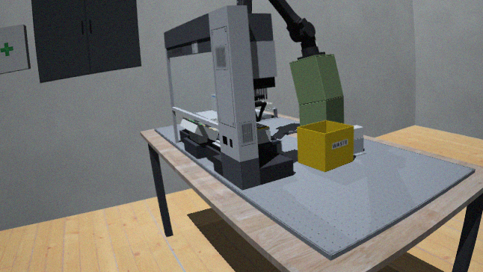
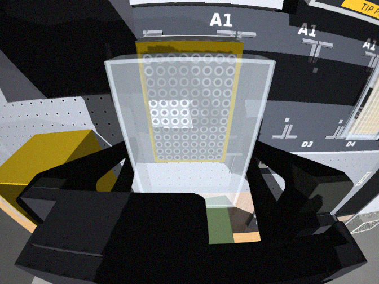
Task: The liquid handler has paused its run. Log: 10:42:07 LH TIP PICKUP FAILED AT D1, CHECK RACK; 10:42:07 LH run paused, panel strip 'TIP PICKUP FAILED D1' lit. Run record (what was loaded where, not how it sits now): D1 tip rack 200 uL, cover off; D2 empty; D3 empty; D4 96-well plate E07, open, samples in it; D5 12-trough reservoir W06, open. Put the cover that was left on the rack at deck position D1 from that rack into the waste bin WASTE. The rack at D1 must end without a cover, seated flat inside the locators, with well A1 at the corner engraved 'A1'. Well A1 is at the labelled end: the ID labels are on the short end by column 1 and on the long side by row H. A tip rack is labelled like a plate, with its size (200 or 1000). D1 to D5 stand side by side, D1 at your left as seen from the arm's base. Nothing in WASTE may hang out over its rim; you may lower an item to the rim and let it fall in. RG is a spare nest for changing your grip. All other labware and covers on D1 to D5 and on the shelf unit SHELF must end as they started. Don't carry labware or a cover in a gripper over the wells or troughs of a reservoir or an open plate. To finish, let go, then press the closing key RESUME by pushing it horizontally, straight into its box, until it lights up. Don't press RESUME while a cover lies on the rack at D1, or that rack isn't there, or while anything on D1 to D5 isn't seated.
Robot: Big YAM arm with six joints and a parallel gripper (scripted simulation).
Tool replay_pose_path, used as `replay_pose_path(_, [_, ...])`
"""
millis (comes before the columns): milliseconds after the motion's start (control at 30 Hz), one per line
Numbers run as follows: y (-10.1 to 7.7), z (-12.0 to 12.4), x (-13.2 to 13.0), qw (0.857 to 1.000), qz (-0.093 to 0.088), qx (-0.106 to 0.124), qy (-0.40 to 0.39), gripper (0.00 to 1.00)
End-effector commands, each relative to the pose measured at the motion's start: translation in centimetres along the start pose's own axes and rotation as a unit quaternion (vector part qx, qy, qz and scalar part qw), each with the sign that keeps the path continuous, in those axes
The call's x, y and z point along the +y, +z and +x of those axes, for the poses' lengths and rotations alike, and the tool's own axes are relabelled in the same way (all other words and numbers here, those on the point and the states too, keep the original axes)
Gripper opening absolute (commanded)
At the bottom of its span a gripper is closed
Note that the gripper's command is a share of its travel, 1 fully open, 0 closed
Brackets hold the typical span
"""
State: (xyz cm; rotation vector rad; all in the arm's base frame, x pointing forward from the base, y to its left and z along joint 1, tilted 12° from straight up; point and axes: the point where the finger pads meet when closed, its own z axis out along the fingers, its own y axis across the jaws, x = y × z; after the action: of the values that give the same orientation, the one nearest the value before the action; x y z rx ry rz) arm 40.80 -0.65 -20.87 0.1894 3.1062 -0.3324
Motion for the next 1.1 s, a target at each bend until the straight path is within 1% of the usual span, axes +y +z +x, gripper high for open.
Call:
replay_pose_path(0, [-2.8,-1.6,0.6,1.000,-0.004,-0.024,0.002,0.00])
replay_pose_path(133, [-3.5,-1.9,0.5,1.000,-0.005,-0.027,0.004,0.00])
replay_pose_path(233, [-3.7,-2.0,0.5,1.000,-0.005,-0.028,0.002,0.00])
replay_pose_path(333, [-4.1,-1.5,0.5,1.000,-0.004,-0.024,0.002,0.00])
replay_pose_path(433, [-4.7,-1.9,0.6,1.000,-0.005,-0.027,0.003,0.00])
replay_pose_path(533, [-5.1,-1.5,0.5,1.000,-0.005,-0.024,0.002,0.00])
replay_pose_path(667, [-5.9,-1.8,0.5,1.000,-0.005,-0.028,0.004,0.00])
replay_pose_path(833, [-6.3,-1.4,0.5,1.000,-0.005,-0.024,0.001,0.00])
replay_pose_path(967, [-7.1,-1.8,0.6,1.000,-0.006,-0.028,0.003,0.00])
replay_pose_path(1067, [-7.5,-1.6,0.6,1.000,-0.005,-0.026,0.003,0.00])
